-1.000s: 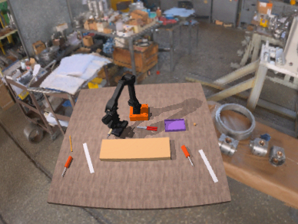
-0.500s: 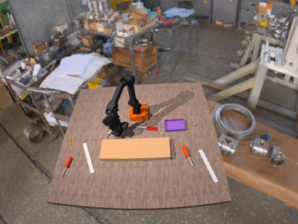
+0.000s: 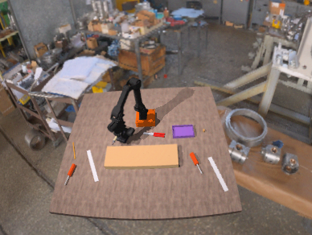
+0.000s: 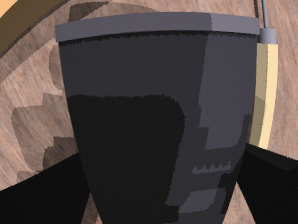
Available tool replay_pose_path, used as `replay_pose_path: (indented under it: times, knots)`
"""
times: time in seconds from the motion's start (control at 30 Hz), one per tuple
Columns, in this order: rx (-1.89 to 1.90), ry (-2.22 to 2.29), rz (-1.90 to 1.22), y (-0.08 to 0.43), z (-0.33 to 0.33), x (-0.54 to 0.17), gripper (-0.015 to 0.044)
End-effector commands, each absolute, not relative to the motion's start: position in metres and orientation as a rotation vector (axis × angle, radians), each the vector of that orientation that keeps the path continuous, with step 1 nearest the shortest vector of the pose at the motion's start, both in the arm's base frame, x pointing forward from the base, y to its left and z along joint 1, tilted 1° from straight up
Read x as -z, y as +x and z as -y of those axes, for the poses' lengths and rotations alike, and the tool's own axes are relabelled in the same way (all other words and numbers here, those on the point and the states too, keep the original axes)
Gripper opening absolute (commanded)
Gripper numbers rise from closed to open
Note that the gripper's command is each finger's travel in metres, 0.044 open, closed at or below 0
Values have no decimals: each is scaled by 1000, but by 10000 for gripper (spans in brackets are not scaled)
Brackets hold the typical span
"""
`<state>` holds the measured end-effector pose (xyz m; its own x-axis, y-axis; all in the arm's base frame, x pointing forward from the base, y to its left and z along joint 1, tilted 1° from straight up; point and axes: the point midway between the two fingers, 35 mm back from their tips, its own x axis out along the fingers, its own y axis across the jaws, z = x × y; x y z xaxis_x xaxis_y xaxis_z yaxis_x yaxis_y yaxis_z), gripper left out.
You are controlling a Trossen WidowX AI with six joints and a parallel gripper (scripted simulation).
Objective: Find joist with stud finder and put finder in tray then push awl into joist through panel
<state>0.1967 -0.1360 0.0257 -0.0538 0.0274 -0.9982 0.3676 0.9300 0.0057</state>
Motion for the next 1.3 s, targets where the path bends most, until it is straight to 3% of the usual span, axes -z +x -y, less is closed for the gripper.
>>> replay_pose_path:
  times: [0.0,0.13,1.27]
  knots:
    - [287,315,-1606,197,136,-32,98]
    - [287,315,-1606,197,136,-40,0]
    - [319,288,-1620,182,173,-58,0]
